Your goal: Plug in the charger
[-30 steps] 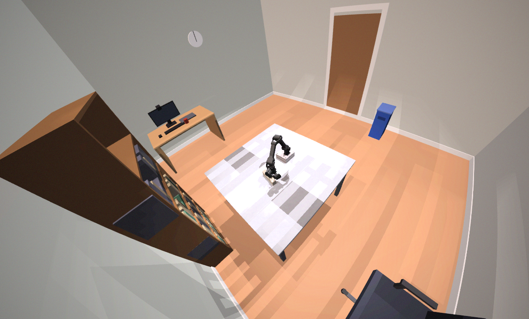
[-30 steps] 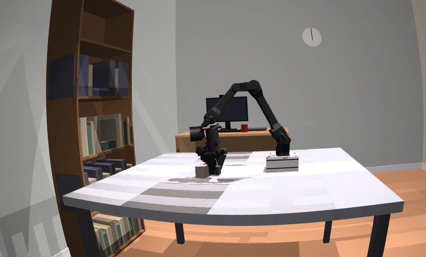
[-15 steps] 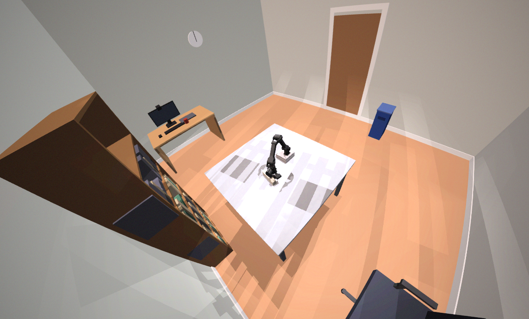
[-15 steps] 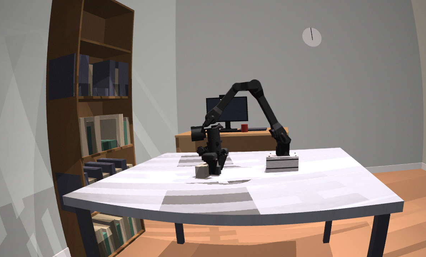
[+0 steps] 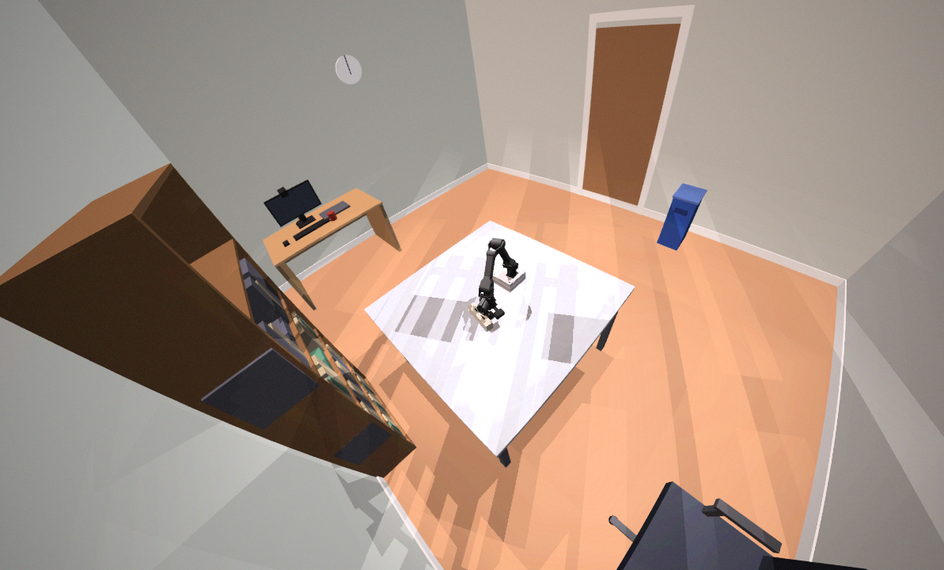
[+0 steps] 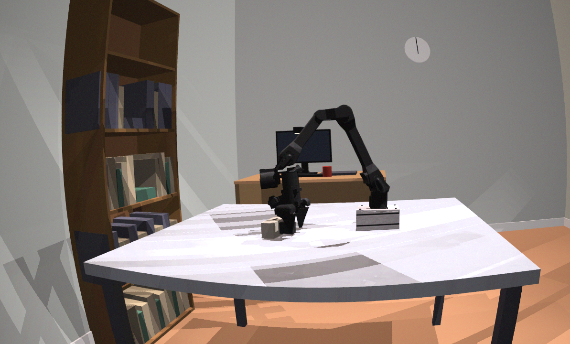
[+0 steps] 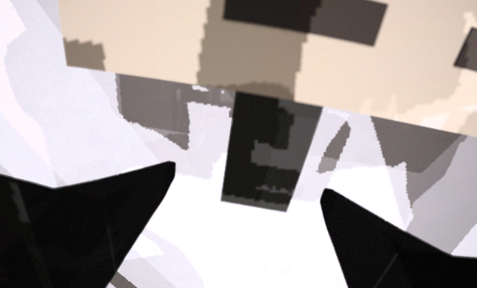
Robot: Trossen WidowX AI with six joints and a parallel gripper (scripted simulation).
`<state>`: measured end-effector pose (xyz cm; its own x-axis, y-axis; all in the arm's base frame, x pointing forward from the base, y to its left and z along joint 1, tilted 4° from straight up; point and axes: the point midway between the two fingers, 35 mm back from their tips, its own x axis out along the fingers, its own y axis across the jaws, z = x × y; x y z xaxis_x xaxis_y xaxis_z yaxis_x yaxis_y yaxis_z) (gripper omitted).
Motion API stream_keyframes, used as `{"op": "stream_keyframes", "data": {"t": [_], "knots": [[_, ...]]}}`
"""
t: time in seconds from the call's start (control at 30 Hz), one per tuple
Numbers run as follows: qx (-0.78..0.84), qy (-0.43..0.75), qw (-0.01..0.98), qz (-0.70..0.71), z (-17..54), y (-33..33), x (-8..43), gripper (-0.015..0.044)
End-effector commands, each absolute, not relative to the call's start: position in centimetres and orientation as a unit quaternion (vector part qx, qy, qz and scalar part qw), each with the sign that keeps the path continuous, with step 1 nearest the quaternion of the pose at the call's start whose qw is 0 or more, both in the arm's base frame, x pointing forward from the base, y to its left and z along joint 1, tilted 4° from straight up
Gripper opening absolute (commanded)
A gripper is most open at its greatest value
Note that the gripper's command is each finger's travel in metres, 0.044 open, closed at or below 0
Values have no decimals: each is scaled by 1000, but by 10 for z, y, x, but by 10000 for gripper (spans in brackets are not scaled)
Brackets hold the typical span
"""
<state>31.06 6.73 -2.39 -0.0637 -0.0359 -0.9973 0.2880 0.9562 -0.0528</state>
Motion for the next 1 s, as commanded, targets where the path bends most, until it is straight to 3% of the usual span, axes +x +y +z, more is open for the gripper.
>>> {"op": "stream_keyframes", "data": {"t": [0.0,0.97], "knots": [[88,721,677,-120,-25,69,305,440],[85,717,681,-122,-24,77,276,440]]}}
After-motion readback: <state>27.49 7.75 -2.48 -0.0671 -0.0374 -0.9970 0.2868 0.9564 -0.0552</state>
